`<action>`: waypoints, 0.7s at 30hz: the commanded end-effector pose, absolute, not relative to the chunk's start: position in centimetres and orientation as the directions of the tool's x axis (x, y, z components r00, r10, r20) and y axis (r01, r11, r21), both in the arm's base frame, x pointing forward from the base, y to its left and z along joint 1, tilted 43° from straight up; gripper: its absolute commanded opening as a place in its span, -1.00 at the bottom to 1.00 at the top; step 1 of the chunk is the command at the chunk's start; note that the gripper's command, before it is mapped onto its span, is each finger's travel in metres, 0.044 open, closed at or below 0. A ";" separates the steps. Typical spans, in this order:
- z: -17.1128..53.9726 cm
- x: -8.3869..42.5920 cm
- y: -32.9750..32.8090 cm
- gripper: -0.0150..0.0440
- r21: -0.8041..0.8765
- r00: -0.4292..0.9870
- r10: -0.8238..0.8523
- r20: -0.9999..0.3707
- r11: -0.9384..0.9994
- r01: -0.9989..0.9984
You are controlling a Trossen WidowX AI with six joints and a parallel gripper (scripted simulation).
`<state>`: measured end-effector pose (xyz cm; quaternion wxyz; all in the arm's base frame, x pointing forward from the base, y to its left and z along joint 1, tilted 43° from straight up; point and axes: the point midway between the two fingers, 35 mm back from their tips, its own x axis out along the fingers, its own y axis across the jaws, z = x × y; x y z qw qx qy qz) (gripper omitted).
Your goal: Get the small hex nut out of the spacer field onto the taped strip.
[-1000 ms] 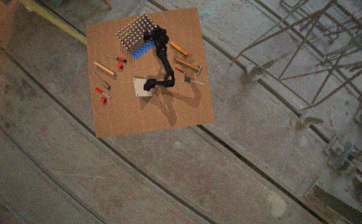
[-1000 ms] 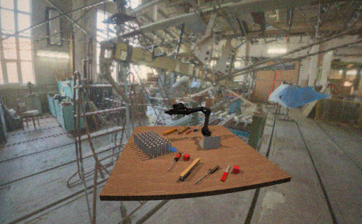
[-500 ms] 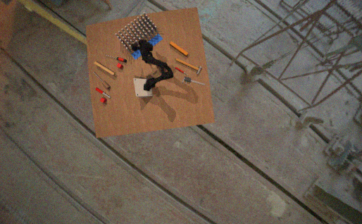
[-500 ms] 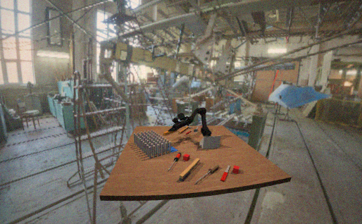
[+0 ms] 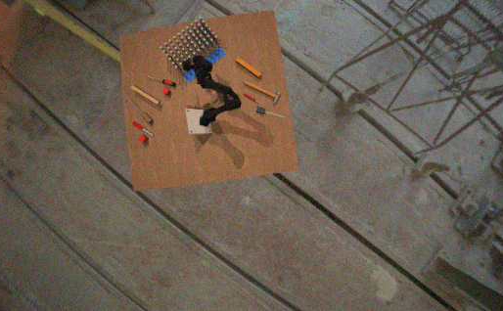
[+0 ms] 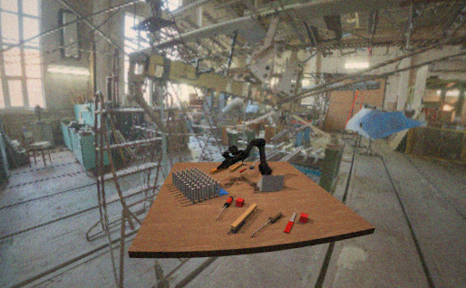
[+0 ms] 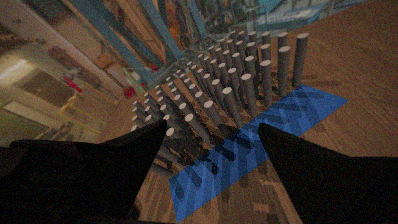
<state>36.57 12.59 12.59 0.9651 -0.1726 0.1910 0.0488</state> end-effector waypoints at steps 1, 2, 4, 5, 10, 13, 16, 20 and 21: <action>12.6 36.6 12.5 1.00 -0.313 0.923 0.023 -0.384 0.937 -0.154; 12.6 36.6 12.5 1.00 -0.313 0.923 0.023 -0.384 0.937 -0.154; 12.6 36.6 12.5 1.00 -0.313 0.923 0.023 -0.384 0.937 -0.154; 12.6 36.6 12.5 1.00 -0.313 0.923 0.023 -0.384 0.937 -0.154; 12.6 36.6 12.5 1.00 -0.313 0.923 0.023 -0.384 0.937 -0.154; 12.6 36.6 12.5 1.00 -0.313 0.923 0.023 -0.384 0.937 -0.154; 12.6 36.6 12.5 1.00 -0.313 0.923 0.023 -0.384 0.937 -0.154; 11.3 36.4 14.6 1.00 -0.396 0.899 0.050 -0.434 0.886 -0.241; 10.6 36.3 15.7 1.00 -0.440 0.885 0.064 -0.461 0.850 -0.291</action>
